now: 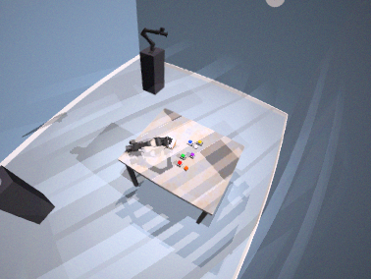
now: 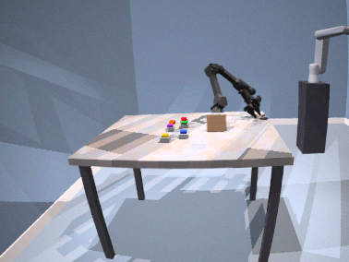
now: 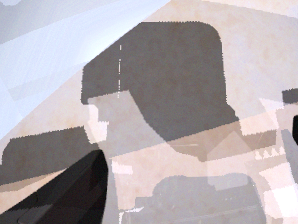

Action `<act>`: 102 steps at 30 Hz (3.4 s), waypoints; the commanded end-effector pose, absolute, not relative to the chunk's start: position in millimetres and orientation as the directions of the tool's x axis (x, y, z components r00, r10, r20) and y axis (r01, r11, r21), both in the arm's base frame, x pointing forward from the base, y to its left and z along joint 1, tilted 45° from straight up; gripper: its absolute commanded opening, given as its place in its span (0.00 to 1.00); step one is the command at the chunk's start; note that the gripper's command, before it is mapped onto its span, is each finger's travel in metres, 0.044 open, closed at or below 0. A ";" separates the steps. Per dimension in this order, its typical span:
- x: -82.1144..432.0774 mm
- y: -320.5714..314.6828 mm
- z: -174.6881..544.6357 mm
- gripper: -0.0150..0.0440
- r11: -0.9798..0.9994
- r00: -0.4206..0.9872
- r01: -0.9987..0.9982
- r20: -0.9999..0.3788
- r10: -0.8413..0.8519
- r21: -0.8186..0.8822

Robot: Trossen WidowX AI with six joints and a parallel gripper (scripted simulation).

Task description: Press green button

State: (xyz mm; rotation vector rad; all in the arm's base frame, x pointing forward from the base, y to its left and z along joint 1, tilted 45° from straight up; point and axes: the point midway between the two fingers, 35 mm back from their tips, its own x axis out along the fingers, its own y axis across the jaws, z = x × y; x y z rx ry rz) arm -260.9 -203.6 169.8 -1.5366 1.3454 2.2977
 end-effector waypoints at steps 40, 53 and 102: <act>104.3 -305.3 279.7 0.93 -0.011 0.026 0.998 -0.604 -0.796 0.057; 212.5 -210.9 180.2 0.93 0.365 0.117 0.926 -0.842 -0.527 -0.099; 213.9 -19.8 60.8 0.44 0.707 0.006 -0.011 -0.707 -0.707 -0.707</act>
